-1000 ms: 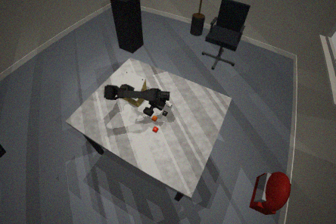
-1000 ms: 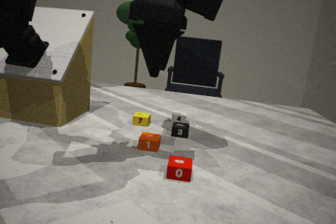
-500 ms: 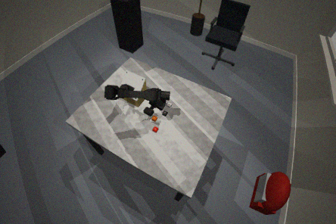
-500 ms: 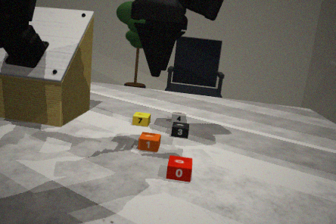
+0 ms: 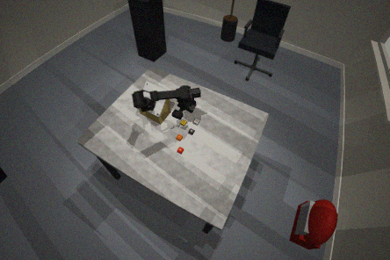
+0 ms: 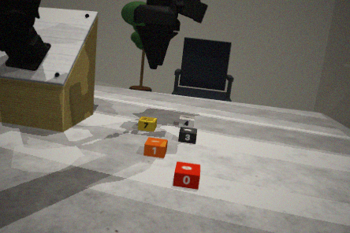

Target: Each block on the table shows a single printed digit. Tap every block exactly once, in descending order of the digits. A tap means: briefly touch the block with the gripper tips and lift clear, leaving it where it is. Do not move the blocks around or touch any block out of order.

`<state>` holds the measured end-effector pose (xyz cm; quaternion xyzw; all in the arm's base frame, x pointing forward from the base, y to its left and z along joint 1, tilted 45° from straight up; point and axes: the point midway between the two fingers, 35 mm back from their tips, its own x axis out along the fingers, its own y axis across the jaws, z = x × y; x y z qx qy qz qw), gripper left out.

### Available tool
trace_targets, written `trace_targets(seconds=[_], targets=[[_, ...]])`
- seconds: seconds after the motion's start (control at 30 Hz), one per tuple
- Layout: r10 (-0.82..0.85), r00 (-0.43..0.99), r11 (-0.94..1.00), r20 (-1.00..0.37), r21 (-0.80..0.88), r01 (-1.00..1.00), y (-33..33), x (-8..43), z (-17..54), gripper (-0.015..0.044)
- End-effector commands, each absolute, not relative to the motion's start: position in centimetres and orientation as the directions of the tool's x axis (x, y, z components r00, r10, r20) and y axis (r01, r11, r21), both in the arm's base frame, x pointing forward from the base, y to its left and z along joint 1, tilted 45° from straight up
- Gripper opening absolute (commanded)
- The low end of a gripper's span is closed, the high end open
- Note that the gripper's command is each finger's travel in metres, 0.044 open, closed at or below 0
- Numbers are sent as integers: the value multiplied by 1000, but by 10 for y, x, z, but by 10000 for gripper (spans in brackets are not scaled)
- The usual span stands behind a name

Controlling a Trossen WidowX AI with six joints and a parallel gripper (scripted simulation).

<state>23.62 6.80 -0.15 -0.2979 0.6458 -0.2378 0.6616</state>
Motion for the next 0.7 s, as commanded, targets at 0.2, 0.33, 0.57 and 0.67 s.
trace_targets(seconds=[0.2,0.33,0.57,0.67], targets=[[-702,43,710,-711,-703,-46,75,227,-13,400],[-702,43,710,-711,-703,-46,75,227,-13,400],[-702,43,710,-711,-703,-46,75,227,-13,400],[-702,43,710,-711,-703,-45,79,233,-15,400]])
